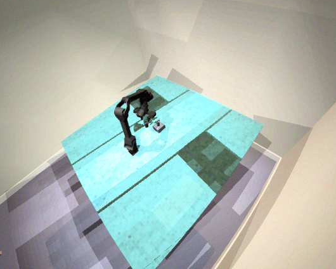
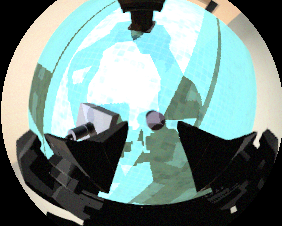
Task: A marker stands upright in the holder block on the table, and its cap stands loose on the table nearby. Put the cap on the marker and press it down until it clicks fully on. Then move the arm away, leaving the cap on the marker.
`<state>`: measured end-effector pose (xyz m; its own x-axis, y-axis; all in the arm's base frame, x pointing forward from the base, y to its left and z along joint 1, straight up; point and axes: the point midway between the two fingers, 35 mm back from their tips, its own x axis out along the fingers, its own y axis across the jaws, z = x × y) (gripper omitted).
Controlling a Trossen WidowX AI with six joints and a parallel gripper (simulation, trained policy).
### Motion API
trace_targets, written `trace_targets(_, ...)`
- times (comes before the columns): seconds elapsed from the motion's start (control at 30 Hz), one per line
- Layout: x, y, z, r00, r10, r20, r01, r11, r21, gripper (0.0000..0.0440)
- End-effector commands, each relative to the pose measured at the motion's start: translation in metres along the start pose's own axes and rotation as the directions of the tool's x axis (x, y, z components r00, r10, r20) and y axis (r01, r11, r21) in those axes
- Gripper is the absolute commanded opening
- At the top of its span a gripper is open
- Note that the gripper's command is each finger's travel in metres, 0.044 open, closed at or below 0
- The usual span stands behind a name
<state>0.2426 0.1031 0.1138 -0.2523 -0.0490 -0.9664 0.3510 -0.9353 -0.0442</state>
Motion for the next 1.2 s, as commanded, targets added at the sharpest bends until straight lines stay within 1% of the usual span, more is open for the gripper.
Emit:
trace_targets(0.0, 0.01, 0.001, -0.002, 1.0, 0.008, -0.002, -0.008, 1.0, -0.008, 0.0286)
trace_targets(0.53, 0.046, -0.001, -0.01, 0.999, 0.03, -0.019, -0.03, 0.999, -0.029, 0.0278)
trace_targets(0.7, 0.054, -0.001, -0.01, 0.999, 0.04, -0.027, -0.041, 0.998, -0.037, 0.026)
trace_targets(0.8, 0.057, -0.002, -0.01, 0.998, 0.046, -0.035, -0.047, 0.998, -0.042, 0.0232)
trace_targets(0.87, 0.057, -0.002, -0.01, 0.998, 0.051, -0.045, -0.053, 0.998, -0.044, 0.0201)
trace_targets(1.03, 0.05, -0.002, -0.01, 0.995, 0.058, -0.079, -0.062, 0.997, -0.049, 0.0075)
trace_targets(1.17, 0.038, 0.0, -0.014, 0.991, 0.065, -0.119, -0.07, 0.997, -0.041, 0.0067)
